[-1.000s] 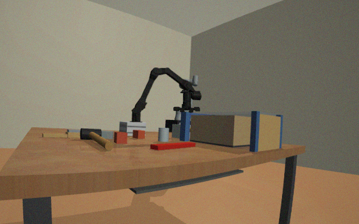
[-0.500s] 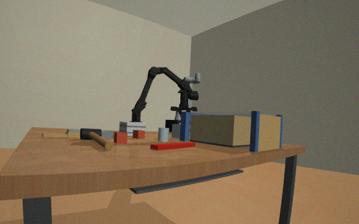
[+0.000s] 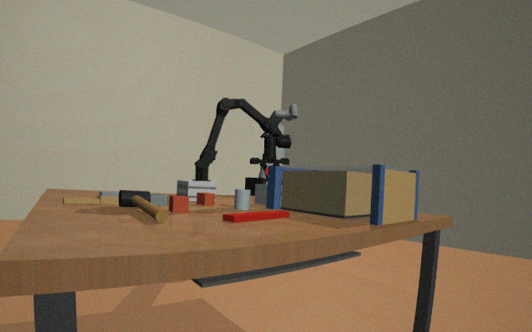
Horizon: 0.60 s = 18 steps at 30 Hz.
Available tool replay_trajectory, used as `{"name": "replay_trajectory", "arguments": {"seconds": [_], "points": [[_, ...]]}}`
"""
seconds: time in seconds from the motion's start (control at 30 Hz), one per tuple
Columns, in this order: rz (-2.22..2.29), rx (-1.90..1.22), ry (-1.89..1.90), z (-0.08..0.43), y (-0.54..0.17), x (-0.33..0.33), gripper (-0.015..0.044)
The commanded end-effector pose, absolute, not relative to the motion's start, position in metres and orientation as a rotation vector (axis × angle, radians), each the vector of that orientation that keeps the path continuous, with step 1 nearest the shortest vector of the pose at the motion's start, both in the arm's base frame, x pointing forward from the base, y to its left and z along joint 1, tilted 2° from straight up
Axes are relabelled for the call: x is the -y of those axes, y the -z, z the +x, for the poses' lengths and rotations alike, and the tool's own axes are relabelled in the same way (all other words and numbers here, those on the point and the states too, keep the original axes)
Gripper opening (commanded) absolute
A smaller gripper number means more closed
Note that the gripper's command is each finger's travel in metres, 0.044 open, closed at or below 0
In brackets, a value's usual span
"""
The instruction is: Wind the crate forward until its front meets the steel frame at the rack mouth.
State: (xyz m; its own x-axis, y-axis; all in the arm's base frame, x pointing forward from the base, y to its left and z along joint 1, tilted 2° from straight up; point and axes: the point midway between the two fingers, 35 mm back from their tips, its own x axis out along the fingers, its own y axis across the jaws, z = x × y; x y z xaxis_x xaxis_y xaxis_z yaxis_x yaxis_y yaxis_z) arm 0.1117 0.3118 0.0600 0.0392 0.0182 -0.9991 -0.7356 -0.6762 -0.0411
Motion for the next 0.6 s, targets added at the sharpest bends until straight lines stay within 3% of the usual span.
{"name": "replay_trajectory", "arguments": {"seconds": [0.0, 0.57], "points": [[-1.754, -0.758, -1.716, 0.101, -0.058, -0.299, 0.0000], [-1.755, -0.760, -1.717, 0.094, -0.058, -0.282, 0.0000]]}}
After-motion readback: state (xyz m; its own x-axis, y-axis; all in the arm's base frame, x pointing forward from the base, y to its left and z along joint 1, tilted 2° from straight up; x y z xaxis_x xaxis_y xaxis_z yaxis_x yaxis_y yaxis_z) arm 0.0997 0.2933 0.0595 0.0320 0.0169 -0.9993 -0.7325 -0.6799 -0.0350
